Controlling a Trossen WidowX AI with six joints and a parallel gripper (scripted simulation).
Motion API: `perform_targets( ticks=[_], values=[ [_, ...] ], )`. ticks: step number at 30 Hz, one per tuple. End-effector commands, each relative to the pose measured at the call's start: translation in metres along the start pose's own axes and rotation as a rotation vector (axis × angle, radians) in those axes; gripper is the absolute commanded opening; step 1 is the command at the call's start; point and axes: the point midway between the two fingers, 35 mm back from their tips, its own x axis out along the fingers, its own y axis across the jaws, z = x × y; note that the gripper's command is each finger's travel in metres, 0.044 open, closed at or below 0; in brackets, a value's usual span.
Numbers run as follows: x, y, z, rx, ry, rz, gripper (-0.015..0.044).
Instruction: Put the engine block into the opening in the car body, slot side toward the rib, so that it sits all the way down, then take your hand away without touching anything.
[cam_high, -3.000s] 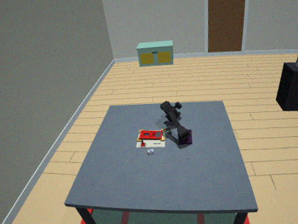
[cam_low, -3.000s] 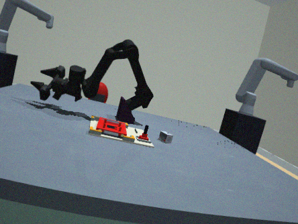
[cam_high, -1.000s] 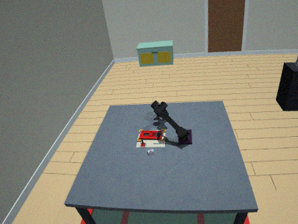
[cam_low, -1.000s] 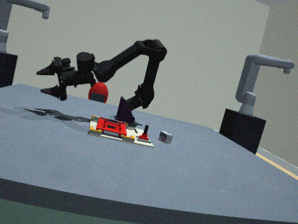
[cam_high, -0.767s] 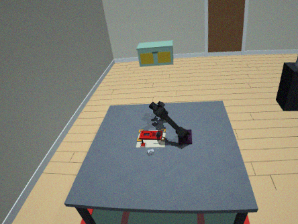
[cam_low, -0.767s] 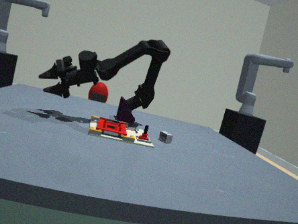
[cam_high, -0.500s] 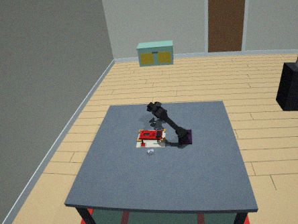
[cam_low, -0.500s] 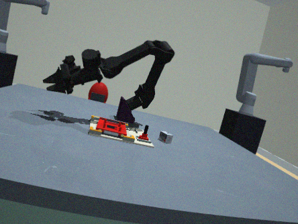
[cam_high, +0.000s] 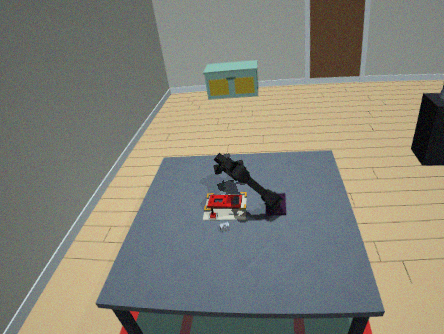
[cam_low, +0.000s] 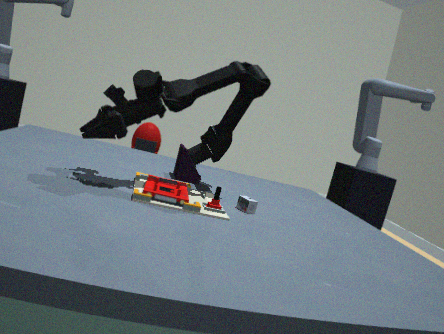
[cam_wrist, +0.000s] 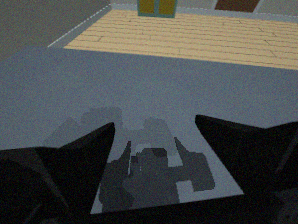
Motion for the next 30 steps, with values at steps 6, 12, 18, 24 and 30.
perform_targets(
  ticks=[6, 12, 18, 24, 30],
  values=[
    [-0.018, 0.021, -0.014, -0.285, 0.079, 0.036, 0.044],
    [-0.033, 0.034, -0.023, -0.483, 0.128, 0.071, 0.044],
    [-0.049, 0.047, -0.034, -0.68, 0.173, 0.115, 0.044],
    [-0.067, 0.059, -0.045, -0.877, 0.212, 0.168, 0.044],
    [-0.087, 0.07, -0.057, -1.072, 0.244, 0.229, 0.044]
  ],
)
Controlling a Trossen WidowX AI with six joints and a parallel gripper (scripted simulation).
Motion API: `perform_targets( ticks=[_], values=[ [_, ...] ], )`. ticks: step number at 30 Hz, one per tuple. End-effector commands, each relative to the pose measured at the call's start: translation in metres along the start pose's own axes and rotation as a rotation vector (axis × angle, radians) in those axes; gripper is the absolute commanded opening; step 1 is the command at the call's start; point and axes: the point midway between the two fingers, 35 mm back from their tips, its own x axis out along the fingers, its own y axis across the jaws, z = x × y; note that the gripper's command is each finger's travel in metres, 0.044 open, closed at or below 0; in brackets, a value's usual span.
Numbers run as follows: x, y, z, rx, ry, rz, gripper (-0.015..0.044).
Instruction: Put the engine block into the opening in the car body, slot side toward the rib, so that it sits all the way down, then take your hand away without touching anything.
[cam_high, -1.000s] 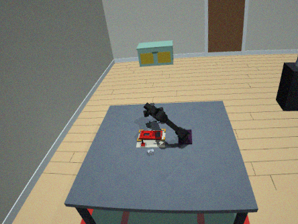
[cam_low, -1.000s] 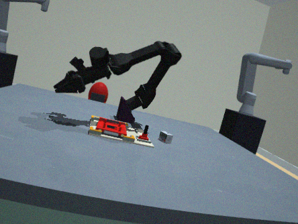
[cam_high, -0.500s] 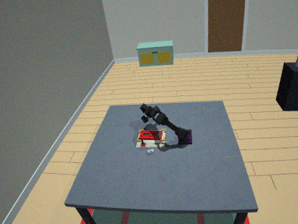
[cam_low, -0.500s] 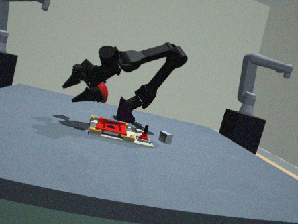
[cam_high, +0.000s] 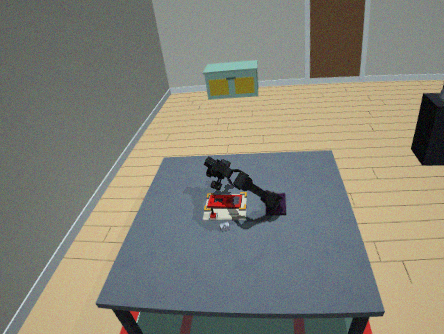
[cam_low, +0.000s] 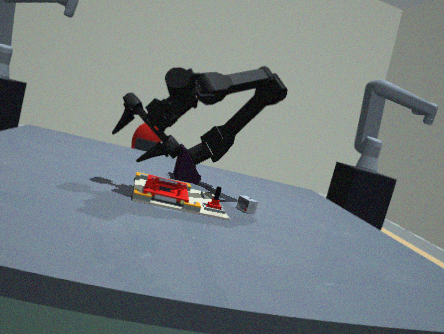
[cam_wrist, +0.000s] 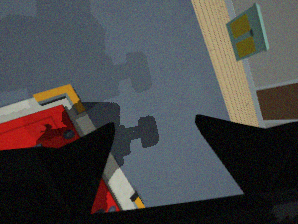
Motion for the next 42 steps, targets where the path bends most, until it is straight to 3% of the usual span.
perform_targets(
  ticks=[1, 22, 42],
  values=[
    [-0.008, 0.014, 0.0, -0.119, 0.014, 0.034, 0.044],
    [-0.065, 0.084, -0.014, -0.811, 0.036, 0.256, 0.044],
    [-0.132, 0.153, -0.039, -1.444, -0.078, 0.492, 0.044]
  ],
)
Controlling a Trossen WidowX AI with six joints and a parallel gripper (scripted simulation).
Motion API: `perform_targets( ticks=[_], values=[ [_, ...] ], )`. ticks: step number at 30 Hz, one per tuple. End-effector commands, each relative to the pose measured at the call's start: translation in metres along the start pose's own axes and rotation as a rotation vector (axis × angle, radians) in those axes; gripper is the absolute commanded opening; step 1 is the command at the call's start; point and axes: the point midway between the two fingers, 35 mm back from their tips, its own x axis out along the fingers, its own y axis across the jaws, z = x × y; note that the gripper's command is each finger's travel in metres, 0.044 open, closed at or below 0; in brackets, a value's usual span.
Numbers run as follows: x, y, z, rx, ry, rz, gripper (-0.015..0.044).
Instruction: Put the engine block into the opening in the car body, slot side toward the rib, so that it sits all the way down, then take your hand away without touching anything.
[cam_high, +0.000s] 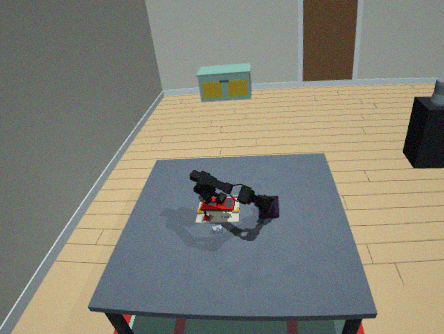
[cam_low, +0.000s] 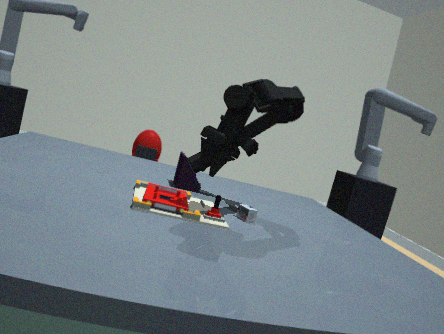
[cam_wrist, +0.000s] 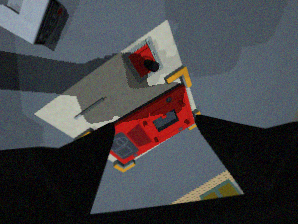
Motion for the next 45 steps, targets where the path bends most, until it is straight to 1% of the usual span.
perform_targets(
  ticks=[1, 23, 29, 31, 35, 45],
  values=[
    [-0.005, 0.011, 0.014, -0.117, -0.028, 0.027, 0.044],
    [-0.047, 0.086, 0.092, -0.814, -0.241, 0.111, 0.044],
    [-0.05, 0.091, 0.096, -0.858, -0.257, 0.111, 0.044],
    [-0.042, 0.092, 0.098, -0.857, -0.256, 0.111, 0.044],
    [-0.005, 0.1, 0.105, -0.858, -0.259, 0.11, 0.044],
    [0.012, 0.104, 0.106, -0.859, -0.26, 0.11, 0.044]
  ],
)
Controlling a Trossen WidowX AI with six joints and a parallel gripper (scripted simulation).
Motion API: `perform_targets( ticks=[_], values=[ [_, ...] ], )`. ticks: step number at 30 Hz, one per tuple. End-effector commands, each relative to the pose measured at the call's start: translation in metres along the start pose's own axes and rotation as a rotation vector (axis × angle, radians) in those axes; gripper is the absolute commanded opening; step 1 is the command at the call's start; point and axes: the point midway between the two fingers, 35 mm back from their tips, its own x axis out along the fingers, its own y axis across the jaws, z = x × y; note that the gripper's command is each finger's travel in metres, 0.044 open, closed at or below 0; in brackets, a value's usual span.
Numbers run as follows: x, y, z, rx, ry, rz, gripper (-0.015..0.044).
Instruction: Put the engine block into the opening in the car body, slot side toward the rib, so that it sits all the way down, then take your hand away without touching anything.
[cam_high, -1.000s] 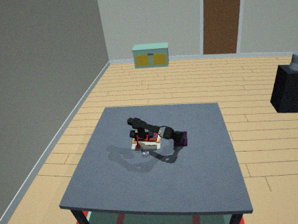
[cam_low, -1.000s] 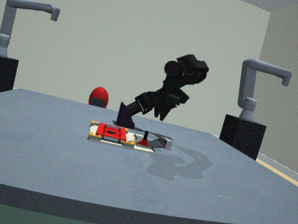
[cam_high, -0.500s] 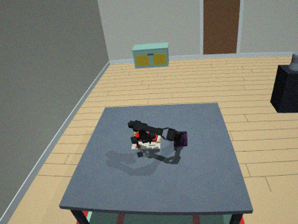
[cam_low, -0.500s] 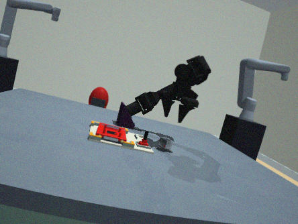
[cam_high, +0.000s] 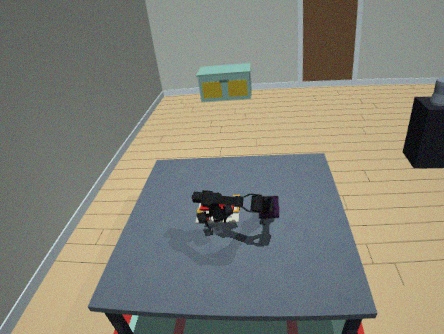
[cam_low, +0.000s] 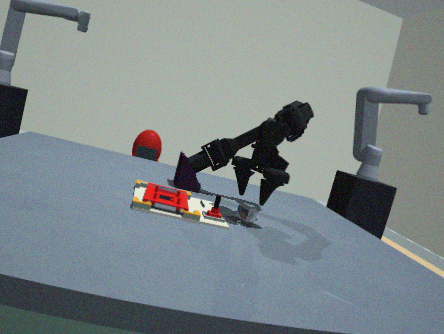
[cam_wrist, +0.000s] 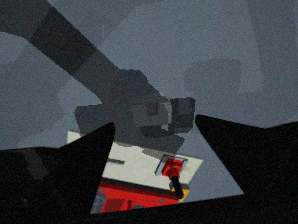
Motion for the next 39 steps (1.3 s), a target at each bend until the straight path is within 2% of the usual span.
perform_targets(
  ticks=[1, 26, 34, 39],
  values=[
    [0.005, 0.001, 0.0, 0.004, -0.003, -0.001, 0.044],
    [0.043, 0.001, 0.0, 0.003, -0.005, -0.002, 0.044],
    [0.043, 0.001, 0.0, 0.003, -0.005, -0.002, 0.023],
    [0.043, 0.001, 0.0, 0.003, -0.005, -0.002, 0.0197]
  ],
)
